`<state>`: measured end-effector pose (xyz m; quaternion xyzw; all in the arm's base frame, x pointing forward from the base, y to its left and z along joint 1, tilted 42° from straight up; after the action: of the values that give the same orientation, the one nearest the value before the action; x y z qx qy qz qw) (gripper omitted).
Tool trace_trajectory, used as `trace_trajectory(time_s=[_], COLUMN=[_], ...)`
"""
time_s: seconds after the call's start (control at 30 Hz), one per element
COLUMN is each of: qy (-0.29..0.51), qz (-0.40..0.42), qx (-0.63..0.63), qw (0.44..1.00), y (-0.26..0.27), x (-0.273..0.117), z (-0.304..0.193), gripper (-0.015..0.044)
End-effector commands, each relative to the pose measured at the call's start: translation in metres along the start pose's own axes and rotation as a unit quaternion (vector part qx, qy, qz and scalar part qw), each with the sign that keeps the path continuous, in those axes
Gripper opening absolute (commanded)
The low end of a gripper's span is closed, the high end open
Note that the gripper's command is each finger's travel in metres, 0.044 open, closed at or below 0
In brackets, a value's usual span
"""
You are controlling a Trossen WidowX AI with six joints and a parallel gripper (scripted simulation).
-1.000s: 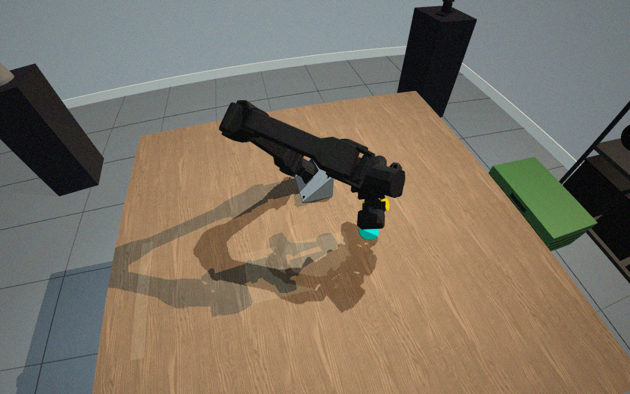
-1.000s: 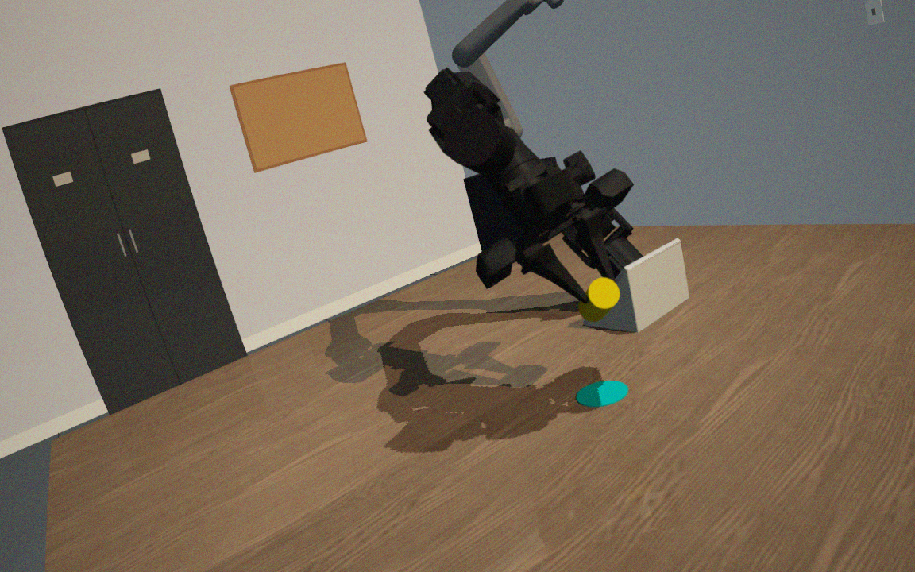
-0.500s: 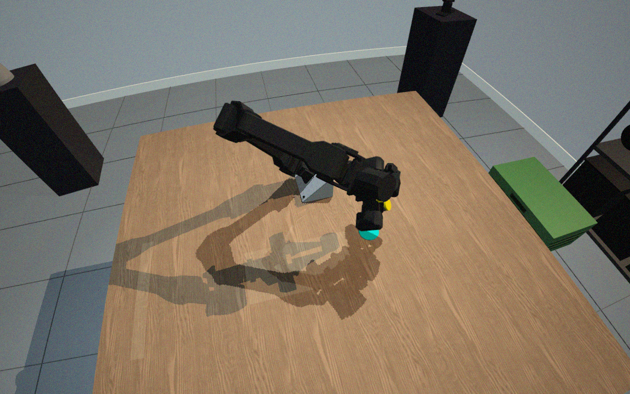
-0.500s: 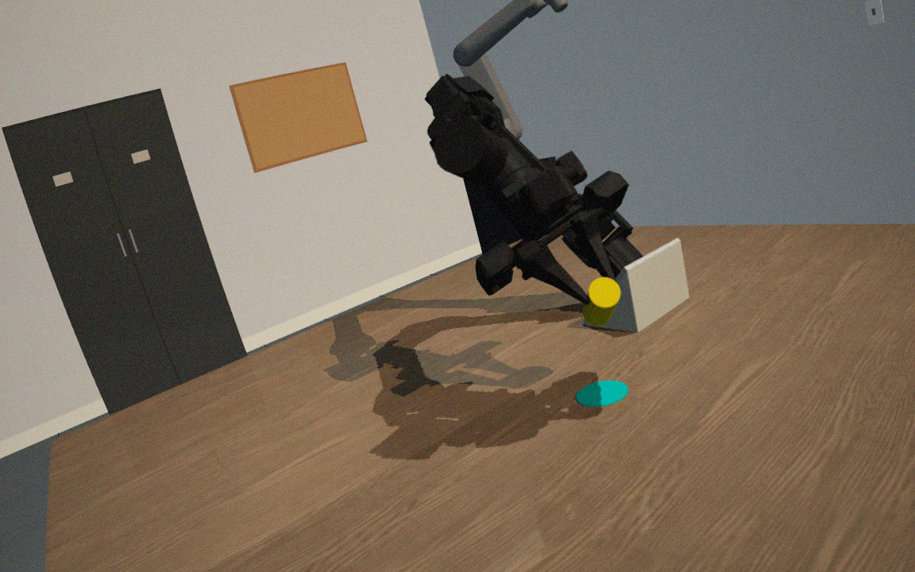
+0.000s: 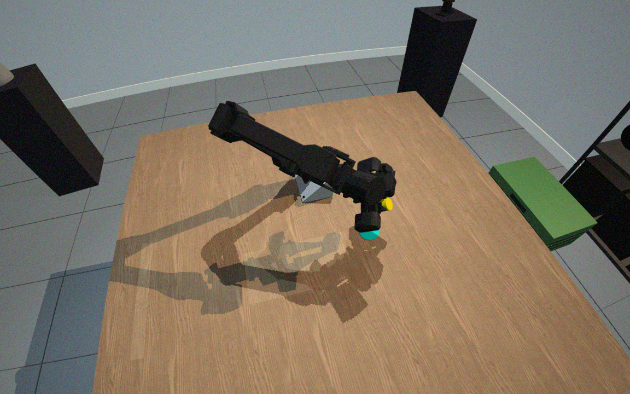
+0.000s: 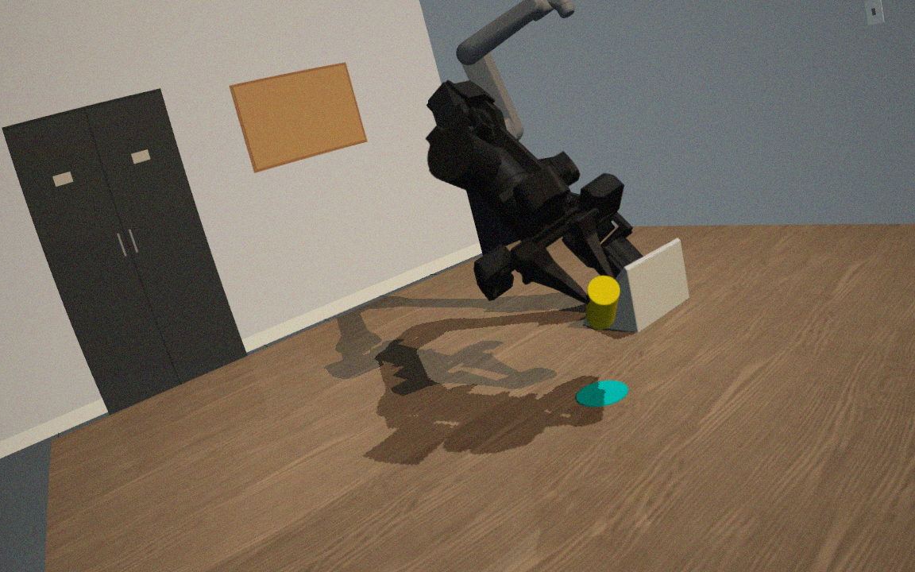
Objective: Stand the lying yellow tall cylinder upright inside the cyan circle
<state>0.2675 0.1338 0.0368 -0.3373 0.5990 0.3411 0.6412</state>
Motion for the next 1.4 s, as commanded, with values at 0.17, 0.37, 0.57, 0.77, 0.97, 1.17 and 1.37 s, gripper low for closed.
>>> trace_trajectory(time_s=[0.17,0.37,0.57,0.77,0.97,1.17,1.37], qy=[-0.035,-0.058,-0.080,-0.103,-0.125,-0.147,-0.169], qz=[0.003,0.003,0.002,0.001,-0.001,-0.004,-0.008], qx=[-0.007,-0.010,-0.014,-0.019,-0.024,-0.030,-0.036], qw=[0.999,0.998,0.997,0.995,0.992,0.989,0.985], y=[0.000,0.000,0.000,-0.001,-0.001,-0.001,-0.001], x=[-0.001,-0.002,-0.003,-0.004,-0.005,-0.006,-0.008], z=[-0.004,-0.006,-0.008,-0.010,-0.013,-0.015,-0.017], gripper=[0.0105,0.0105,0.0105,0.0105,0.0105,0.0105,0.0105])
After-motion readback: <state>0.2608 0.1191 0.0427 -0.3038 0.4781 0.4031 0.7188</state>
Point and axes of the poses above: the point midway between the two fingers, 35 mm back from their tips, its own x axis out along the fingers, its own y axis across the jaws, z = x × y, the point moved 4 cm from there along -x, back along the fingers, and after that the axes turned 1 degree about -x, right-handed, at the moved point
